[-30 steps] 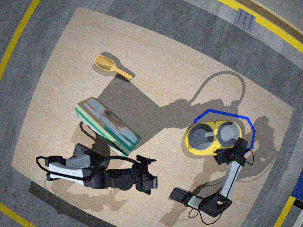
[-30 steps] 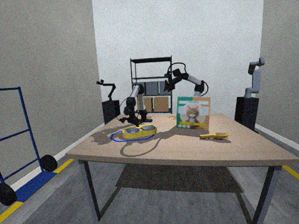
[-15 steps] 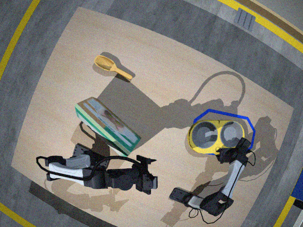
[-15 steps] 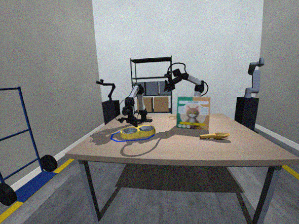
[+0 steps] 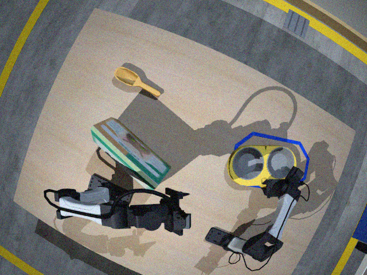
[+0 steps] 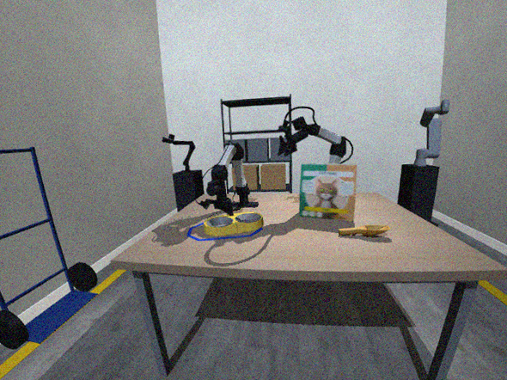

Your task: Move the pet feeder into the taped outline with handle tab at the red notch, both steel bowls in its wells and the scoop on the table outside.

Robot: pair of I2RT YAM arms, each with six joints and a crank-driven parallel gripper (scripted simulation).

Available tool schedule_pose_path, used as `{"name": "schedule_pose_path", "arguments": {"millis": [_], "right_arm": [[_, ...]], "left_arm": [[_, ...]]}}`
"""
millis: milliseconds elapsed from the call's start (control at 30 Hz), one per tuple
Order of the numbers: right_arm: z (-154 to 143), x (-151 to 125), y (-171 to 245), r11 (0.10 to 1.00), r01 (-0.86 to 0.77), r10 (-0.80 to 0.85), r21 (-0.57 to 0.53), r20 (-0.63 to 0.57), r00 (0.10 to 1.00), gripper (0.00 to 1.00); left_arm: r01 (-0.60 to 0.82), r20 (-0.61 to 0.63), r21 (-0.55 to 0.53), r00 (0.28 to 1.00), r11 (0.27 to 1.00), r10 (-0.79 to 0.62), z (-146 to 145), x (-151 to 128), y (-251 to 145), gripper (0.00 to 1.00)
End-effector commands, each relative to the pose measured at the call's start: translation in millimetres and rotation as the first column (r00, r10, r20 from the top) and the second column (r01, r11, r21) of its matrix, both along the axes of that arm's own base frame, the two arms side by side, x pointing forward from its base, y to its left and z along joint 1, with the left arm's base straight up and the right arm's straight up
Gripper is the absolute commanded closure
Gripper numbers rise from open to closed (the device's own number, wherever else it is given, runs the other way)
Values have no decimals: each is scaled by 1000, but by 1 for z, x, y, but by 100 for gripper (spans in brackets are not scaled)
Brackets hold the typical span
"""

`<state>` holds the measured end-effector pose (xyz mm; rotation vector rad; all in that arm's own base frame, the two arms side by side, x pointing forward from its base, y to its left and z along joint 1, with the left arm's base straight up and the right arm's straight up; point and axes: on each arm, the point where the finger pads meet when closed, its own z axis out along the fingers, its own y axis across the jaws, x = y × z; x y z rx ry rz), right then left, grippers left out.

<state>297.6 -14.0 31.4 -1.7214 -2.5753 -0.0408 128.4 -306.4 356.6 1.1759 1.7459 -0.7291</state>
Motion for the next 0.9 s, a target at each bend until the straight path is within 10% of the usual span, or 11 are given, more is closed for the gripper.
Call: {"name": "schedule_pose_path", "arguments": {"millis": [0,667,733,867], "right_arm": [[1,19,-17,994,102,-101,-31,34,994,87],[0,41,-42,974,223,-222,-28,40,974,87],[0,41,-42,974,223,-222,-28,40,974,63],[23,42,-45,974,226,-222,-31,88,971,63]], "left_arm": [[-8,-18,34,1000,999,8,-9,-3,6,0],[-8,-20,37,1000,999,8,-10,-4,6,0],[-8,-20,37,1000,999,8,-10,-4,6,0],[-8,-20,37,1000,999,8,-10,-4,6,0]]}}
